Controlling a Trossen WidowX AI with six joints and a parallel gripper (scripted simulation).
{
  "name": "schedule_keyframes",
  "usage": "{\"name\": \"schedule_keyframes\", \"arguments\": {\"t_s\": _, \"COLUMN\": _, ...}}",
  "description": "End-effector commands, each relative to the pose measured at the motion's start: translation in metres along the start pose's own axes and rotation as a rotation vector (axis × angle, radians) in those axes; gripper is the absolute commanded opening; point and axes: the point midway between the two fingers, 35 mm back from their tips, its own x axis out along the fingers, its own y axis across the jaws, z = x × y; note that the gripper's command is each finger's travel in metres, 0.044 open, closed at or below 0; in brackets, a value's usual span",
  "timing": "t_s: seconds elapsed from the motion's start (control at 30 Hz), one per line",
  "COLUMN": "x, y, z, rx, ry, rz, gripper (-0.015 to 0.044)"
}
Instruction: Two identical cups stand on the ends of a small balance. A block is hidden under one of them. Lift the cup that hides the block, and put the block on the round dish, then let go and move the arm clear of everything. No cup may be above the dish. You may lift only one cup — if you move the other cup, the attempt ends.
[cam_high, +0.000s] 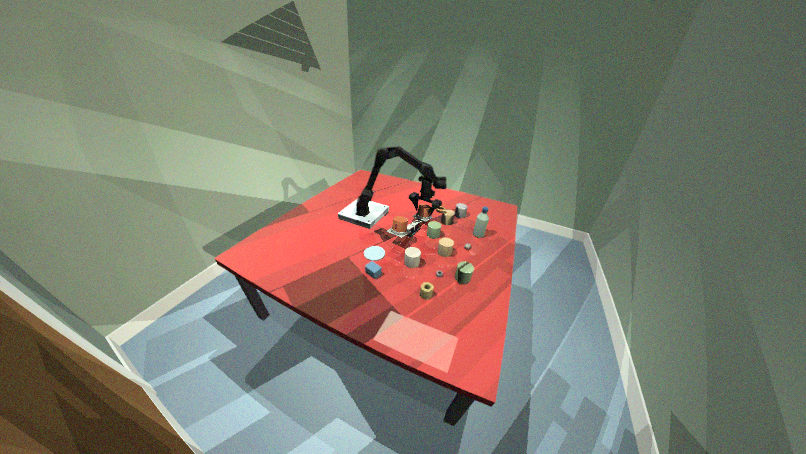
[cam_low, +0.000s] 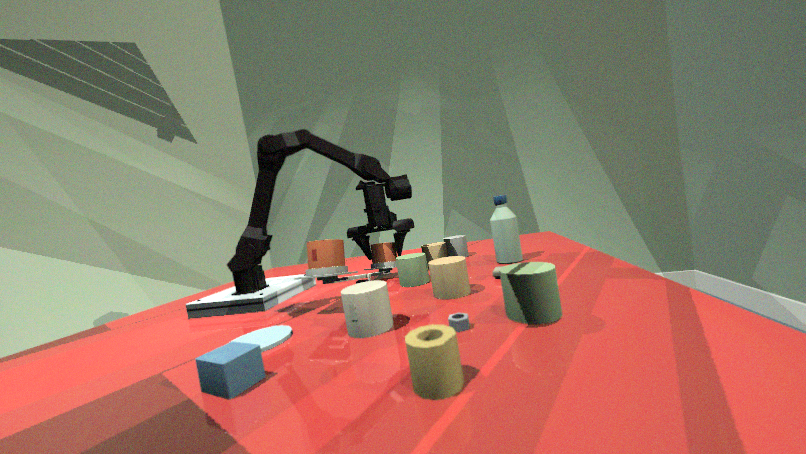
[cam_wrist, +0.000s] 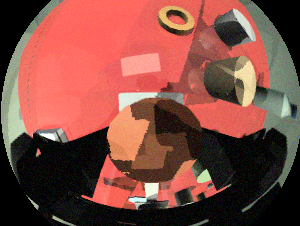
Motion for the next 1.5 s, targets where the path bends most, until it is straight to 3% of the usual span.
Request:
{"name": "schedule_keyframes", "arguments": {"t_s": 0.0, "x": 0.003, "y": 0.000, "z": 0.000, "rx": -0.005, "ry": -0.004, "rz": 0.000, "gripper": 0.0440}}
{"name": "schedule_keyframes", "arguments": {"t_s": 0.1, "x": 0.003, "y": 0.000, "z": 0.000, "rx": -0.005, "ry": -0.004, "rz": 0.000, "gripper": 0.0361}}
{"name": "schedule_keyframes", "arguments": {"t_s": 0.37, "x": 0.003, "y": 0.000, "z": 0.000, "rx": -0.005, "ry": -0.004, "rz": 0.000, "gripper": 0.0308}}
{"name": "schedule_keyframes", "arguments": {"t_s": 0.77, "x": -0.007, "y": -0.002, "z": 0.002, "rx": -0.005, "ry": -0.004, "rz": 0.000, "gripper": 0.0000}}
{"name": "schedule_keyframes", "arguments": {"t_s": 1.47, "x": -0.034, "y": -0.005, "z": 0.004, "rx": -0.005, "ry": -0.004, "rz": 0.000, "gripper": 0.0000}}
